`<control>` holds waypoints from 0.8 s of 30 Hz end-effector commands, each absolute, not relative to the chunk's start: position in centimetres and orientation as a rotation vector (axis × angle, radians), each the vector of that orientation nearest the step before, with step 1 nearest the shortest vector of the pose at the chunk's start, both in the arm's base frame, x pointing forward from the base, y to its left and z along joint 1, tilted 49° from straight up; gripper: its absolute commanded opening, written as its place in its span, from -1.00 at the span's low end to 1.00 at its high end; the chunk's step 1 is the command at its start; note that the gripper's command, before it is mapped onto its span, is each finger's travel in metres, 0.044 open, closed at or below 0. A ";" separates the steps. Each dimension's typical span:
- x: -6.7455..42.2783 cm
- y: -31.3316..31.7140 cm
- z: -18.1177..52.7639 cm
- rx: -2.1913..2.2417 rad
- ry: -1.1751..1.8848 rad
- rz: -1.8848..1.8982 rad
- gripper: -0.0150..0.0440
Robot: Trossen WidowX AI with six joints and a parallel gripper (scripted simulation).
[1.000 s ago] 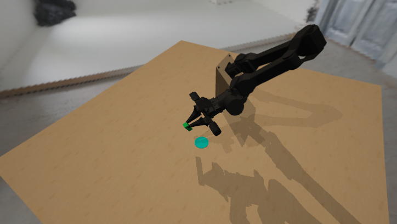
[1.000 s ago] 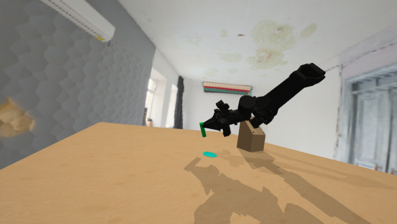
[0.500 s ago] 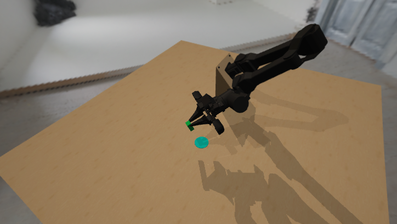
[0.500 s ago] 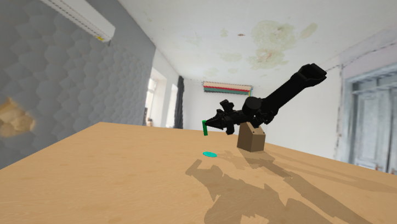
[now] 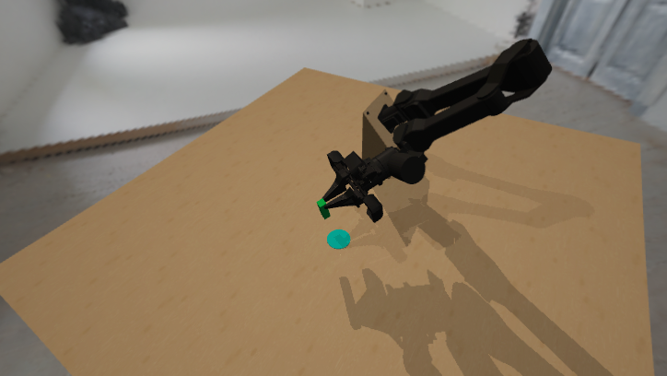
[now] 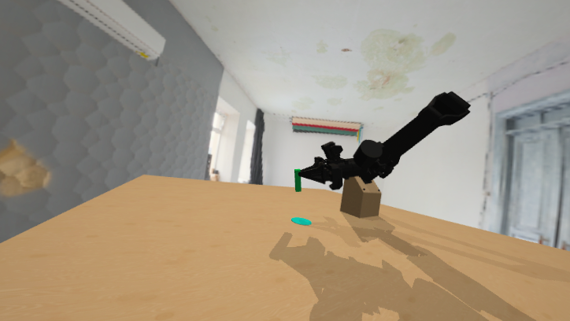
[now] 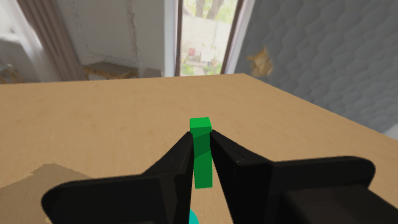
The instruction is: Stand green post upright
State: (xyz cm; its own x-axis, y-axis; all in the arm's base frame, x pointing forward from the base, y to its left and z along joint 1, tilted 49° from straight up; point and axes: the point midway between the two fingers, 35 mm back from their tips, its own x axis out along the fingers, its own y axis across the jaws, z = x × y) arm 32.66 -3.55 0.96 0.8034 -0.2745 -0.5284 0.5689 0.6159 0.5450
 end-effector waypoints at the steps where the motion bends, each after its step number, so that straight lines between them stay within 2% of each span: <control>1: 32.4 -3.6 1.4 0.779 0.387 -0.507 -0.42; 24: 30.7 -3.6 3.6 0.867 0.215 -0.513 -0.42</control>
State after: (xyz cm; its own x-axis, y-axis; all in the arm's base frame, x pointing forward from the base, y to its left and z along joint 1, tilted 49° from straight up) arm 31.03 -3.51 3.28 0.8540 -0.3330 -0.3997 0.5202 0.5474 0.6556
